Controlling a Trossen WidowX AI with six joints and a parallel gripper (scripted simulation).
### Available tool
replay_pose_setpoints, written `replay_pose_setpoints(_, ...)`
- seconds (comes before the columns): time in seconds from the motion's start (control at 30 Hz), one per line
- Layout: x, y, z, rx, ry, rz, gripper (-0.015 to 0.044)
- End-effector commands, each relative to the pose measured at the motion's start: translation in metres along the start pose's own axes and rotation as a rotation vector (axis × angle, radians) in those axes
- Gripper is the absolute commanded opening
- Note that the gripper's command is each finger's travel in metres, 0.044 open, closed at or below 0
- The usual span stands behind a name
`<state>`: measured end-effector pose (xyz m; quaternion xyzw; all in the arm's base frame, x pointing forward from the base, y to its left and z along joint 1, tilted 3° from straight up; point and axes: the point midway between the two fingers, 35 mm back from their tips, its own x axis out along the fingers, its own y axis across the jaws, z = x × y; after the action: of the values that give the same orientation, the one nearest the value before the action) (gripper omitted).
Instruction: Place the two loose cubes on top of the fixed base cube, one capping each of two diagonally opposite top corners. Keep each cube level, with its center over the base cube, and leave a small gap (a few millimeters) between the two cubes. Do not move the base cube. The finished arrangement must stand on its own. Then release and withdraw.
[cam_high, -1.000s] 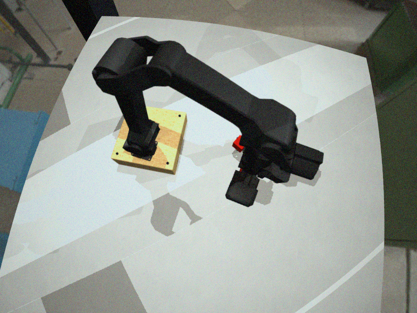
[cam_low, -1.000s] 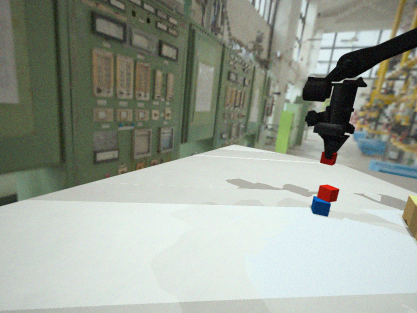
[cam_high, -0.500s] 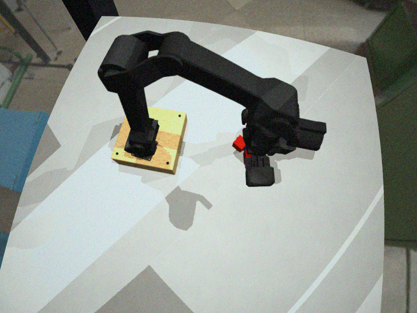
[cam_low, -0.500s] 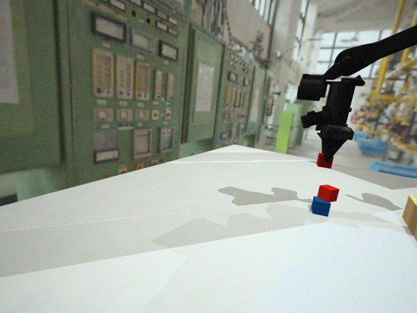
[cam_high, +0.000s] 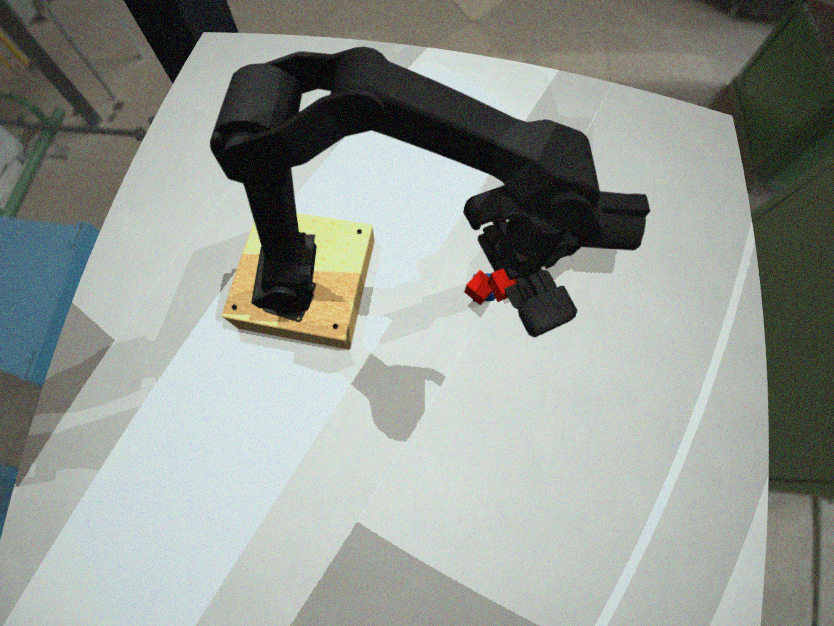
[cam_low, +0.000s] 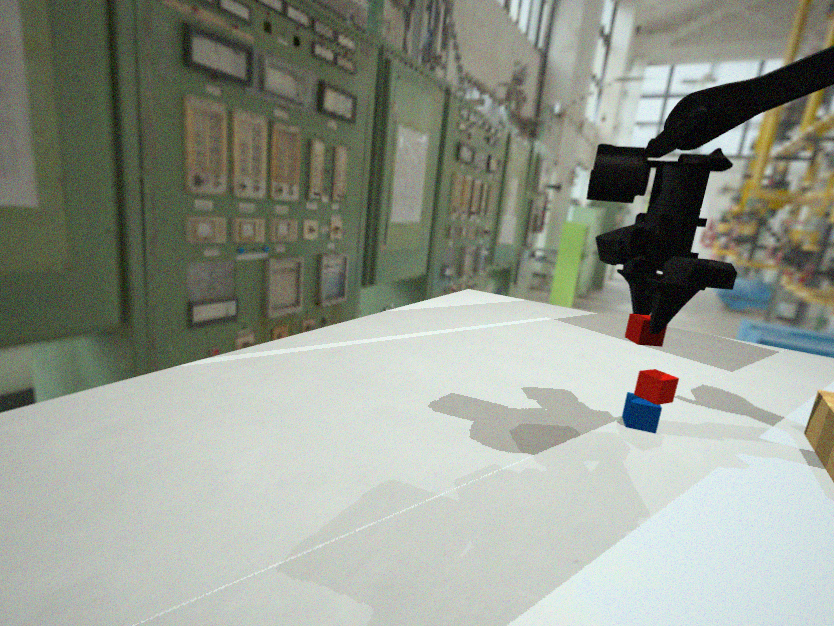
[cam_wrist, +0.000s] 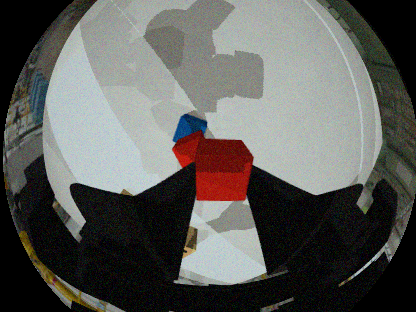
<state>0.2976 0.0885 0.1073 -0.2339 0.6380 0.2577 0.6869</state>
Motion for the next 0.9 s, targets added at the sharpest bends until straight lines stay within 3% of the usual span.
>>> replay_pose_setpoints(0.0,0.001,0.010,0.006,-0.107,0.000,-0.001,0.0105)
replay_pose_setpoints(0.4,0.004,0.042,0.022,-0.411,-0.003,0.008,0.0105)
replay_pose_setpoints(0.87,0.030,0.043,0.020,-0.419,-0.003,0.009,0.0105)
